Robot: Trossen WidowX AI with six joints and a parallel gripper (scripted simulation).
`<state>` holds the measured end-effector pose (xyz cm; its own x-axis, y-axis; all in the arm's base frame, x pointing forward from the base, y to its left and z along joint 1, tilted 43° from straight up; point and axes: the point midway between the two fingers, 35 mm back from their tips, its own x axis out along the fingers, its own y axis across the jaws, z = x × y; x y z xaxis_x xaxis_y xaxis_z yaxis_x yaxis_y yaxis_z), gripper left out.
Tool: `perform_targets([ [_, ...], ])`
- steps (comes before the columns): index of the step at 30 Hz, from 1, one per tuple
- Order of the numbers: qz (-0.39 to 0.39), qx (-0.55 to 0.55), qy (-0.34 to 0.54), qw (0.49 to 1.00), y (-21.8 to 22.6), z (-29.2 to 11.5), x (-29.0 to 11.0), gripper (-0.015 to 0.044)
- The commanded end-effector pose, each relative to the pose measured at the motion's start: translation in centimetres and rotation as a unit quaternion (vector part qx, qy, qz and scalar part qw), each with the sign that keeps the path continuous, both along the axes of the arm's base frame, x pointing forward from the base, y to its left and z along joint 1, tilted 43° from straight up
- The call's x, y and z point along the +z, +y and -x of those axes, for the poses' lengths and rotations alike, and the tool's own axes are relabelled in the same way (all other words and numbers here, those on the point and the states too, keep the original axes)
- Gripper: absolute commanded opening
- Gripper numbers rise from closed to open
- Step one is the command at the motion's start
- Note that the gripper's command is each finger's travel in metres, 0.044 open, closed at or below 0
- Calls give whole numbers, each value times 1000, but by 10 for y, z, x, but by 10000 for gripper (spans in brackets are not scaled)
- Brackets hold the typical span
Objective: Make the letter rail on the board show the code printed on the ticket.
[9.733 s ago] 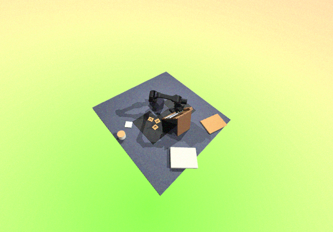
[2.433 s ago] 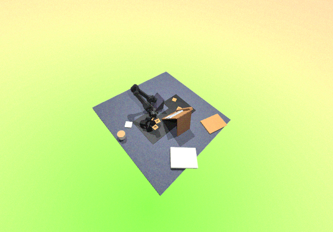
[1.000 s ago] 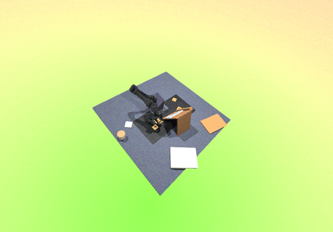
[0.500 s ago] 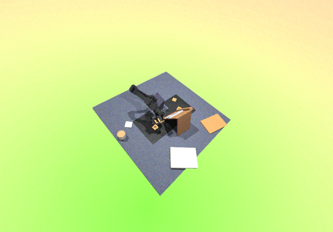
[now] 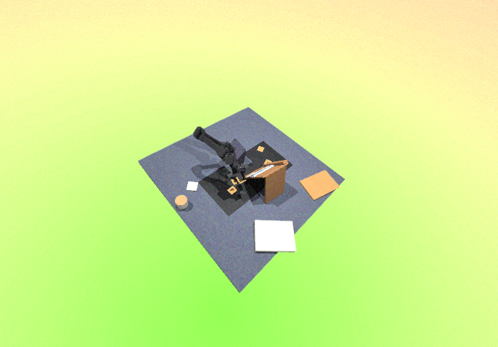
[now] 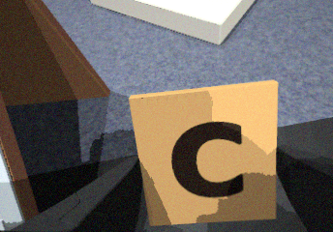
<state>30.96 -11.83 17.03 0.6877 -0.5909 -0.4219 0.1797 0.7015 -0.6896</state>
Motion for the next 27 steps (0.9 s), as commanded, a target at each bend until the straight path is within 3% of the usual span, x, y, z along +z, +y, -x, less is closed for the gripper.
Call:
perform_targets([
  [1,-2,-1,-2,1000,1,0,-2,0],
  [27,-2,-1,-2,1000,11,-3,-11,0],
])
